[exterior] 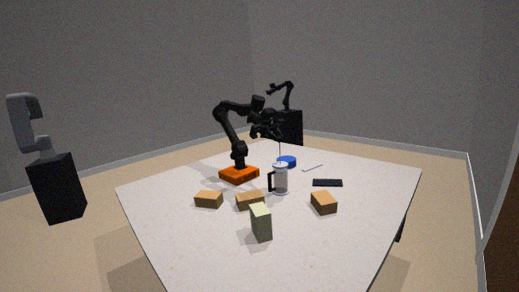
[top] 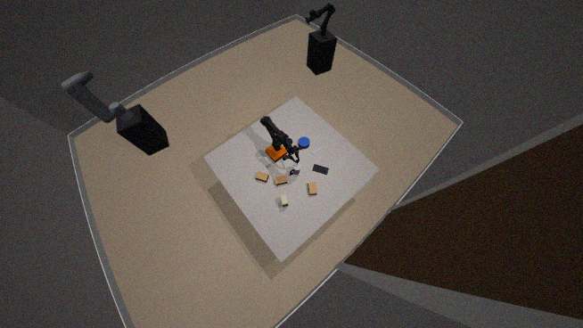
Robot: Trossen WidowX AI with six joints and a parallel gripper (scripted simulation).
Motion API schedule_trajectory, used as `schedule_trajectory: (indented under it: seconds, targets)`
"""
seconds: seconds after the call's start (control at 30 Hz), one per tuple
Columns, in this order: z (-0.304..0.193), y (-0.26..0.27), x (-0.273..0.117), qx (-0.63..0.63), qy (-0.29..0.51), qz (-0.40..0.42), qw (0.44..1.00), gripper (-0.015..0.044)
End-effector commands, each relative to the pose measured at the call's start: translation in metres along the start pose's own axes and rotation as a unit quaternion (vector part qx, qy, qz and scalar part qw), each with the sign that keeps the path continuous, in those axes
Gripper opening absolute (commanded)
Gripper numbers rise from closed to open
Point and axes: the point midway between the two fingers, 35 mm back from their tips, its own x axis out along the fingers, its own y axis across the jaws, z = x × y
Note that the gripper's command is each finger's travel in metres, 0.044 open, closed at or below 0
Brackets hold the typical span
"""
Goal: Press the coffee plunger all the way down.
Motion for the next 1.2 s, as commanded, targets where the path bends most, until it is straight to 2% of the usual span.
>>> schedule_trajectory:
  seconds: [0.0, 1.17]
  targets:
    - [-0.019, 0.001, 0.009, -0.001, 0.021, 0.001, 1.000, 0.0120]
    - [-0.066, 0.000, 0.043, -0.001, 0.021, 0.001, 1.000, 0.0120]
